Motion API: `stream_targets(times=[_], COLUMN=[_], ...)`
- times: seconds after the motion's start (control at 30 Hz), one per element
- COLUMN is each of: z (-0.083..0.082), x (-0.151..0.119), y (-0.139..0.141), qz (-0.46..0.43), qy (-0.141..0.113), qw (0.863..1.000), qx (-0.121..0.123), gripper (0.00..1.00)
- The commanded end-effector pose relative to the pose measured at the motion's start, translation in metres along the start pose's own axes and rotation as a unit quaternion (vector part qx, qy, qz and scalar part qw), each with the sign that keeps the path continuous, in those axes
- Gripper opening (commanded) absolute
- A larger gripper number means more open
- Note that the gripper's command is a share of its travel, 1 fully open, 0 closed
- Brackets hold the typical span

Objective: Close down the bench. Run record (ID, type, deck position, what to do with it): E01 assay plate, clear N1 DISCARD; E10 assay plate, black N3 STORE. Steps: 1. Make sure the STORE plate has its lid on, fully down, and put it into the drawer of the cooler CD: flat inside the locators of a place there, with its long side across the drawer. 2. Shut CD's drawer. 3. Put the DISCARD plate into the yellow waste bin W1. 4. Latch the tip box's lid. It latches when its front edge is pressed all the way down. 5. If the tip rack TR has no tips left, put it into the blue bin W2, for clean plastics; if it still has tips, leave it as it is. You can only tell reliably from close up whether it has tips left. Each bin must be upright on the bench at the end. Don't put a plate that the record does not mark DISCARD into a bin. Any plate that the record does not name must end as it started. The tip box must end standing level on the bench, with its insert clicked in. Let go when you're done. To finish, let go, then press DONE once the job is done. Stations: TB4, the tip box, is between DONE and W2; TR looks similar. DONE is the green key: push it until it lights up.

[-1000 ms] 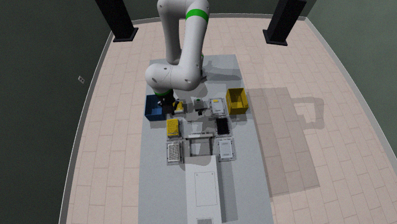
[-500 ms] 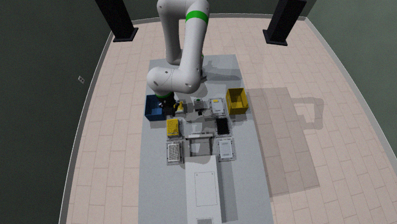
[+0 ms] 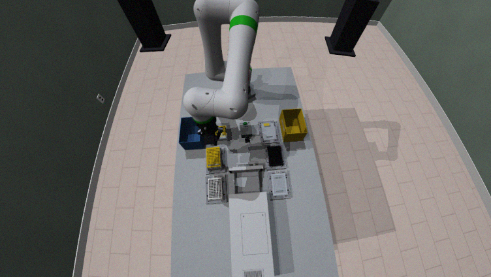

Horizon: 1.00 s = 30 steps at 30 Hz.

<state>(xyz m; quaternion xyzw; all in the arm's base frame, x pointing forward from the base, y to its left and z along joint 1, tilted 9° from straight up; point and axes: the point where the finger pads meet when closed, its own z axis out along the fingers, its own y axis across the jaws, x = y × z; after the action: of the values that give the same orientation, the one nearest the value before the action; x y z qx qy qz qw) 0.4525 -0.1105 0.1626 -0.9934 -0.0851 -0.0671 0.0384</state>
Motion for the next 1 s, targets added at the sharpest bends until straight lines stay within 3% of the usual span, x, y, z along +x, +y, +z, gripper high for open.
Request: stream_targets(times=[0.0, 0.3, 0.97], z=[0.004, 0.019, 0.018], x=[0.0, 0.0, -0.007], y=[0.0, 0.0, 0.0], qz=[0.0, 0.0, 0.0], qy=[0.001, 0.001, 0.001], qw=[1.0, 1.0, 1.0], qx=[0.0, 0.0, 0.0], gripper=[0.1, 0.1, 0.1])
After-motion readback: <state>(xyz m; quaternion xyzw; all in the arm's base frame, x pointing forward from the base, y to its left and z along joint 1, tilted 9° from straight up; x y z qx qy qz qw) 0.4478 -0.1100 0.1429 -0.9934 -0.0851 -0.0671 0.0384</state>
